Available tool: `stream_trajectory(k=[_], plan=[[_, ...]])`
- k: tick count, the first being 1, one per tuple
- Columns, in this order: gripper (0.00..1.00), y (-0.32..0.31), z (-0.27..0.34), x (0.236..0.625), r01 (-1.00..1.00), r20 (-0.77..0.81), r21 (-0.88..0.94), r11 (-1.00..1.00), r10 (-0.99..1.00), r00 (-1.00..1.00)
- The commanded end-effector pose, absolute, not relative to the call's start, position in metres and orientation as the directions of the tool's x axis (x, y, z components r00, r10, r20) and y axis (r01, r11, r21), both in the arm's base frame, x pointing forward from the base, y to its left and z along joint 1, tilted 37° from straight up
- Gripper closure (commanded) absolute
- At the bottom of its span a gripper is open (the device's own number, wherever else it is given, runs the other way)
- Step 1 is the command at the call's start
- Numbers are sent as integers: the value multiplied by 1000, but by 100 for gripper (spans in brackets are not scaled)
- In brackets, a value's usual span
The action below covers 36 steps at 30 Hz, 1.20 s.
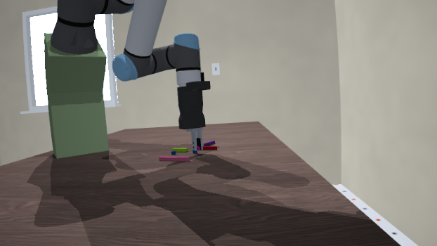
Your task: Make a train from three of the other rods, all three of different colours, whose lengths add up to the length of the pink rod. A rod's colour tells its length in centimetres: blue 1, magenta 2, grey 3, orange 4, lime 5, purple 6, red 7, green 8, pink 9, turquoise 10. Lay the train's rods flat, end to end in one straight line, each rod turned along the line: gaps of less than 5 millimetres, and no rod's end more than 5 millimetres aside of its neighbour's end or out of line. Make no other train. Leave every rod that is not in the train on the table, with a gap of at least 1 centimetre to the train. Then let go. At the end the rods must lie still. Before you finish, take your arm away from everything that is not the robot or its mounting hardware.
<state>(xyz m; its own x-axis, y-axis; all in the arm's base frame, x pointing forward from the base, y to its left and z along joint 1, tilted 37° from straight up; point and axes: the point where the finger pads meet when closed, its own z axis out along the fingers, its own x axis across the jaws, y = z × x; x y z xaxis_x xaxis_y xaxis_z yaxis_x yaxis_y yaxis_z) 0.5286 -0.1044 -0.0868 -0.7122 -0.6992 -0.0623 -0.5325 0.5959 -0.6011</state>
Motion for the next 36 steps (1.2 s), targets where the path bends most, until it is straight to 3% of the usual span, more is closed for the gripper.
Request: stream_trajectory(k=[1, 36], plan=[[76, -104, -86, 529, -532, -63, -602, 596, -700, -712], [76, -107, -92, 532, -532, -63, -602, 596, -700, -712]])
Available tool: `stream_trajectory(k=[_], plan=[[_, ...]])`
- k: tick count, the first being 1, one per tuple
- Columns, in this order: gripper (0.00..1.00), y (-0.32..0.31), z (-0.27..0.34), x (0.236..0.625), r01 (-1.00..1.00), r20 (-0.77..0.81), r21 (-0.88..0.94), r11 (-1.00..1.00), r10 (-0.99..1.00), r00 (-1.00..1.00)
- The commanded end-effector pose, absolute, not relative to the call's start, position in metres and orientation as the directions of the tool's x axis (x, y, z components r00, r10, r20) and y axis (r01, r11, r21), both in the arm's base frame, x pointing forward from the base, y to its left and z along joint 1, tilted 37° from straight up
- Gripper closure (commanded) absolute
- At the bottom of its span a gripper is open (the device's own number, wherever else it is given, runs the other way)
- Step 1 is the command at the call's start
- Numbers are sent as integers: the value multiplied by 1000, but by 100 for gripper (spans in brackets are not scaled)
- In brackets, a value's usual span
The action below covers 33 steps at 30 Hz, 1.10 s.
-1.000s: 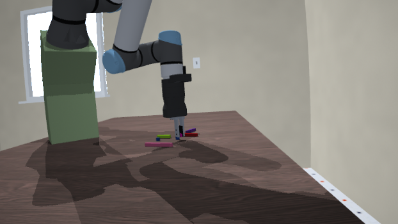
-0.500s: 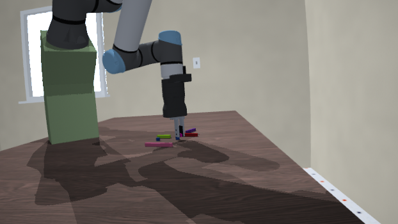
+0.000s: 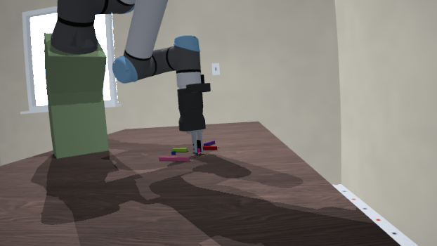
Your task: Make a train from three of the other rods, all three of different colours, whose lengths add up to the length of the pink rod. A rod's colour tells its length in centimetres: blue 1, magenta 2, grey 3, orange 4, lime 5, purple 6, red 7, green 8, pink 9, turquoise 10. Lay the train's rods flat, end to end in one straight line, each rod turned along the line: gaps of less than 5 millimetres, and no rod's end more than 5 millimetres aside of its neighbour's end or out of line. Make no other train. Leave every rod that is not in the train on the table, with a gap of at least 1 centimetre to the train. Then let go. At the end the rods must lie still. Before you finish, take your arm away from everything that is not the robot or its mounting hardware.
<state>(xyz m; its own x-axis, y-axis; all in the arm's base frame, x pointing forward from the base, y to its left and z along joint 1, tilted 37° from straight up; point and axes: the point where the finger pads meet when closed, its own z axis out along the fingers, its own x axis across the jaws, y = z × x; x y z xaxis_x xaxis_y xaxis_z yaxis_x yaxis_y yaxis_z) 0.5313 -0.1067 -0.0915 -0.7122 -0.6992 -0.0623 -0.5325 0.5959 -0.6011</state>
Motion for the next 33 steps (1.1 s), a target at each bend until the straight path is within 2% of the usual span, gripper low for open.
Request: stream_trajectory(k=[1, 33], plan=[[76, -108, -93, 533, -532, -63, -602, 596, -700, -712], [76, -109, -96, 534, -532, -63, -602, 596, -700, -712]])
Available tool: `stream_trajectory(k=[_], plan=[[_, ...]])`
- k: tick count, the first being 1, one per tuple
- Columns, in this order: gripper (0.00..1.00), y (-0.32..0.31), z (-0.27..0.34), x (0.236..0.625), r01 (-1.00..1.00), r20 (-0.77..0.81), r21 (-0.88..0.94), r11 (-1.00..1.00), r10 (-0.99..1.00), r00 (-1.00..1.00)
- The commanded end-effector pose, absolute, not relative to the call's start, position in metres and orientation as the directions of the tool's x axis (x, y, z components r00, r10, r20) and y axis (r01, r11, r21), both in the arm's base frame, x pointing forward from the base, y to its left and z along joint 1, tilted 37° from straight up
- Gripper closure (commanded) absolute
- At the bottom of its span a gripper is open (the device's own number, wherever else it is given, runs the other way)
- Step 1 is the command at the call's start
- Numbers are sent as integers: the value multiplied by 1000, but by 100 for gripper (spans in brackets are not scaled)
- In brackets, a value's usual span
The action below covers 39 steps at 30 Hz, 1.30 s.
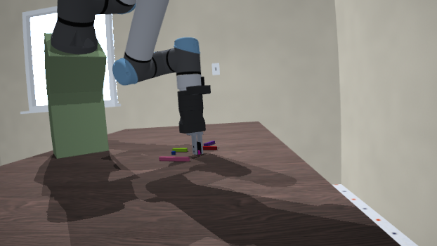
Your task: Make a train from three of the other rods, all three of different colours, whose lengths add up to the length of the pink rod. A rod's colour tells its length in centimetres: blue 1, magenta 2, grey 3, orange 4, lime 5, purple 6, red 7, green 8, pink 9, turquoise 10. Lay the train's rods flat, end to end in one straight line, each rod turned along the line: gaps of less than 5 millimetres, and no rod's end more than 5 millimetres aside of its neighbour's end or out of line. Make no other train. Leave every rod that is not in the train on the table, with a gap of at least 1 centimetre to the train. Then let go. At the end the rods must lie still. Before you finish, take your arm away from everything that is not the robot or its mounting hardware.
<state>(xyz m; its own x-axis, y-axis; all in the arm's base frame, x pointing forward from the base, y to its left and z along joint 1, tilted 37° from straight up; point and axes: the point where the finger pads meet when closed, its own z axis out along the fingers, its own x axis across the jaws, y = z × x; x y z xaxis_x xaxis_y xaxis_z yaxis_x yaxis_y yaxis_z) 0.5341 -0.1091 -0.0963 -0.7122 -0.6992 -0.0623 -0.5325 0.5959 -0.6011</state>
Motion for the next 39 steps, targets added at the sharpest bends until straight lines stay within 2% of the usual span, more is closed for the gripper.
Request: stream_trajectory(k=[1, 11, 12, 14, 15, 19, 20, 22, 23, 25, 26, 39], plan=[[76, -109, -96, 534, -532, -63, -602, 596, -700, -712], [76, -109, -96, 534, -532, -63, -602, 596, -700, -712], [70, -109, -96, 534, -532, -63, -602, 596, -700, -712], [70, -109, -96, 534, -532, -63, -602, 596, -700, -712], [64, -109, -96, 534, -532, -63, -602, 596, -700, -712], [64, -109, -96, 534, -532, -63, -602, 596, -700, -712], [58, -109, -96, 534, -532, -63, -602, 596, -700, -712], [58, -109, -96, 534, -532, -63, -602, 596, -700, -712], [52, -109, -96, 534, -532, -63, -602, 596, -700, -712], [52, -109, -96, 534, -532, -63, -602, 596, -700, -712], [46, -109, -96, 534, -532, -63, -602, 596, -700, -712], [46, -109, -95, 534, -532, -63, -602, 596, -700, -712]])
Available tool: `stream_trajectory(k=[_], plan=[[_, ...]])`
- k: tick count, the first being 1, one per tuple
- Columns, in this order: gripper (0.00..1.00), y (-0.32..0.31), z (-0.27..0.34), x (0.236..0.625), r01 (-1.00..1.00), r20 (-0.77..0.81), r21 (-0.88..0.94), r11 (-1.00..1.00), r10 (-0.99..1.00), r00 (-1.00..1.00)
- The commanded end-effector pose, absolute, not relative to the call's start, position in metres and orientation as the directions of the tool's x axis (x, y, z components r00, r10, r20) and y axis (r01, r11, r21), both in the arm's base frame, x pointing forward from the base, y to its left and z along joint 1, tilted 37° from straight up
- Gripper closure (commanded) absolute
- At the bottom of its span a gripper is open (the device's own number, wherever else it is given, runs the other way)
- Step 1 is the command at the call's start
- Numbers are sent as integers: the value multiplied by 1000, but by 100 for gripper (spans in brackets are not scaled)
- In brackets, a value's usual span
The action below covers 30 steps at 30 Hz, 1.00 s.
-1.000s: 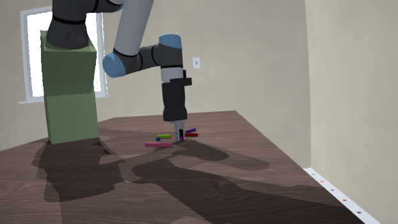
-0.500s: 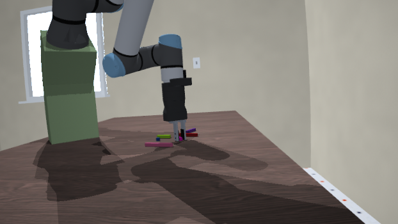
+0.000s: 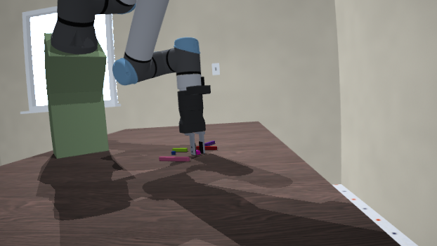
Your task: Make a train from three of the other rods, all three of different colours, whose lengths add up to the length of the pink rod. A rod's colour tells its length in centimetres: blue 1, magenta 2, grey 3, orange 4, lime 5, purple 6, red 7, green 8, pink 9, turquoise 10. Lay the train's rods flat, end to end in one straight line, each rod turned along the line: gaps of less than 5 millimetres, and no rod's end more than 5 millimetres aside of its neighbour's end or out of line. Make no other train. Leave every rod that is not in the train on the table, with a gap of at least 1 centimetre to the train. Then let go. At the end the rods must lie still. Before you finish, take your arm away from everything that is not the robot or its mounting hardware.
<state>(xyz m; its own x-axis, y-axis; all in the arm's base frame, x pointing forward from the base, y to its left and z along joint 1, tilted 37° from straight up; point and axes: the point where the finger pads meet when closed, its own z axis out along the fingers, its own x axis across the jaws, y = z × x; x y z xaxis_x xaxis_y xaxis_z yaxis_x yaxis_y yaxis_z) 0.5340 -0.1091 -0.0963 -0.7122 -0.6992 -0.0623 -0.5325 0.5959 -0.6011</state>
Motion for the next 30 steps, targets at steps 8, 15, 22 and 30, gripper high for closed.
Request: stream_trajectory(k=[8, 15, 22, 30], plan=[[46, -101, -79, 525, -532, -63, -602, 596, -700, -712], [46, -91, -60, 513, -532, -63, -602, 596, -700, -712], [46, -79, -35, 499, -532, -63, -602, 596, -700, -712], [46, -74, -25, 494, -532, -63, -602, 596, -700, -712]])
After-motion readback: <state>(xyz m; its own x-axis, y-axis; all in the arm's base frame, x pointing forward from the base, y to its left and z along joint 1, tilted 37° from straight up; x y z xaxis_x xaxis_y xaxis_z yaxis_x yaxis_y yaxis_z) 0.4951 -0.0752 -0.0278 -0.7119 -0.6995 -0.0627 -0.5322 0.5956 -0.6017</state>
